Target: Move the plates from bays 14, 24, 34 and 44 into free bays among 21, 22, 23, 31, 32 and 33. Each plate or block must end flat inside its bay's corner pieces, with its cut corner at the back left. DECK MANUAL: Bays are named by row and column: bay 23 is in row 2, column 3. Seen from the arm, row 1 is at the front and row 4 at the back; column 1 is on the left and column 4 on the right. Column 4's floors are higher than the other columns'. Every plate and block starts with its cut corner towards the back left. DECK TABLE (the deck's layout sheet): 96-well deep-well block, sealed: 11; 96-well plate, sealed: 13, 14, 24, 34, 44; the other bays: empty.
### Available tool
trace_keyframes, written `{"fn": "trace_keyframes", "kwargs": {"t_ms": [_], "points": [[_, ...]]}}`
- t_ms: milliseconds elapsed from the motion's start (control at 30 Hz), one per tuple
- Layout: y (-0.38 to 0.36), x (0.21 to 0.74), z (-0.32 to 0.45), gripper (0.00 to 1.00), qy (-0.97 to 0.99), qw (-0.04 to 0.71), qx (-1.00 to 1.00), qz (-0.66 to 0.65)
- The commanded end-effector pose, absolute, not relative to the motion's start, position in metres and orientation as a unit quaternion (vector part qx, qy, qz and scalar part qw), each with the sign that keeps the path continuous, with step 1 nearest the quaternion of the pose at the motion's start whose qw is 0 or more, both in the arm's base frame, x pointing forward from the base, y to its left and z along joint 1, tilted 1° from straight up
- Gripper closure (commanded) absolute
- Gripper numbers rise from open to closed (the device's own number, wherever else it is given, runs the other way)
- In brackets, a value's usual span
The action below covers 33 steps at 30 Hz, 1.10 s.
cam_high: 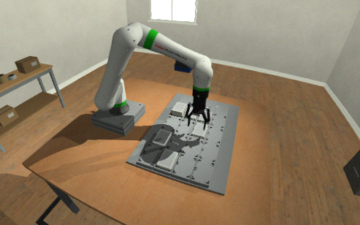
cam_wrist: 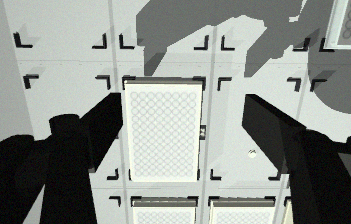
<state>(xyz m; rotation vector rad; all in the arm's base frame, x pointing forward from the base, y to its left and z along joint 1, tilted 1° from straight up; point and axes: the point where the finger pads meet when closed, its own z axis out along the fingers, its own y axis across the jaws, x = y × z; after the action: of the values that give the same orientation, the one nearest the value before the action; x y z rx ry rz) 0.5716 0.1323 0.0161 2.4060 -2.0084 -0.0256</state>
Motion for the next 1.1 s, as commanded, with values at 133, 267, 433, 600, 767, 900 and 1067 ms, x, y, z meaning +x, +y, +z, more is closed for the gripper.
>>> {"fn": "trace_keyframes", "kwargs": {"t_ms": [133,267,433,600,767,900,1067], "points": [[0.105,0.569,0.017,0.30,-0.641,0.003,0.768,-0.007],[0.089,0.567,0.017,0.30,-0.641,0.003,0.768,-0.007],[0.070,0.564,0.017,0.30,-0.641,0.003,0.768,-0.007],[0.058,0.562,0.017,0.30,-0.641,0.003,0.768,-0.007],[0.038,0.560,0.017,0.30,-0.641,0.003,0.768,-0.007],[0.022,0.557,0.017,0.30,-0.641,0.003,0.768,-0.007],[0.010,0.556,0.017,0.30,-0.641,0.003,0.768,-0.007]]}}
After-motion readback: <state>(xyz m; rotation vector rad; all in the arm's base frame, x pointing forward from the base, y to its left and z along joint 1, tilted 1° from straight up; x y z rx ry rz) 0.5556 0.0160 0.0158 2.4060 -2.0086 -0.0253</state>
